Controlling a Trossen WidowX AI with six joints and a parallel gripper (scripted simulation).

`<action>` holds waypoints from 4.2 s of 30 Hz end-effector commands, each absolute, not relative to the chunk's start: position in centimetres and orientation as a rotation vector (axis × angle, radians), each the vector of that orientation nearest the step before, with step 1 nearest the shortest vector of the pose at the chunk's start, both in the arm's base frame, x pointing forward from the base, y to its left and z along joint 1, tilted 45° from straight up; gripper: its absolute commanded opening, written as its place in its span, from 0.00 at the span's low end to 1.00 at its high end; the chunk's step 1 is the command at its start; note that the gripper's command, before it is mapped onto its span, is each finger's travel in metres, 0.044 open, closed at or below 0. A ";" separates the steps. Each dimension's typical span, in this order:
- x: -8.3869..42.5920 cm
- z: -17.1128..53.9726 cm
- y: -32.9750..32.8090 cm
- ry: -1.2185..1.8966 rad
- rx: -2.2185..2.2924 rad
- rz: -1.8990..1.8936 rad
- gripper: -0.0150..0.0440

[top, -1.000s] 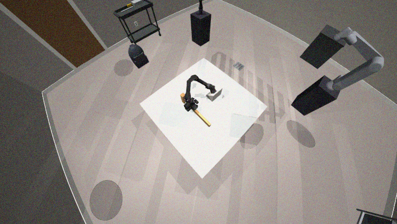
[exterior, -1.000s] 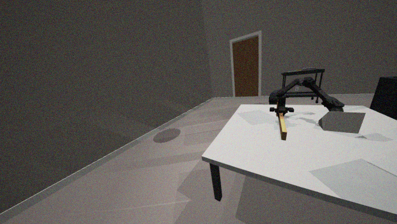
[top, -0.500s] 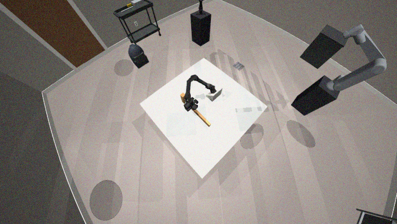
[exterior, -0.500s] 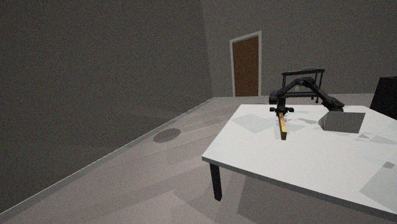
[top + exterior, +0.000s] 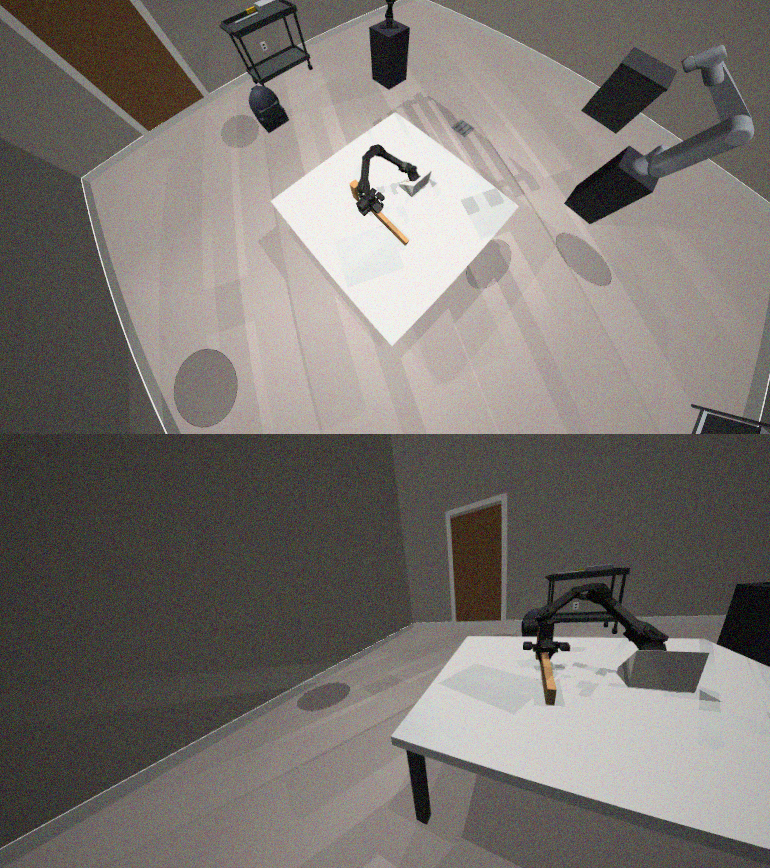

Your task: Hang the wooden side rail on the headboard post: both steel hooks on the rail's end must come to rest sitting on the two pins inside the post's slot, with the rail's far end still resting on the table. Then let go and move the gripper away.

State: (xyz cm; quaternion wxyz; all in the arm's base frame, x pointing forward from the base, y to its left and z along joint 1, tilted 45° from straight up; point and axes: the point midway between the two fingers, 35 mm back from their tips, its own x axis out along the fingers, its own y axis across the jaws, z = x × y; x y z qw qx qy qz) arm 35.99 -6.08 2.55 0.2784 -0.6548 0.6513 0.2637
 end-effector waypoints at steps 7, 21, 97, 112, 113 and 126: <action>36.0 2.8 -5.9 1.740 -1.766 0.710 0.25; 36.1 2.8 -6.1 1.740 -1.766 0.710 0.25; 36.0 3.4 -6.6 1.741 -1.766 0.710 0.25; 36.0 3.5 -6.8 1.741 -1.766 0.710 0.25; 36.0 3.5 -6.8 1.741 -1.766 0.710 0.25; 36.0 3.6 -6.9 1.741 -1.766 0.710 0.25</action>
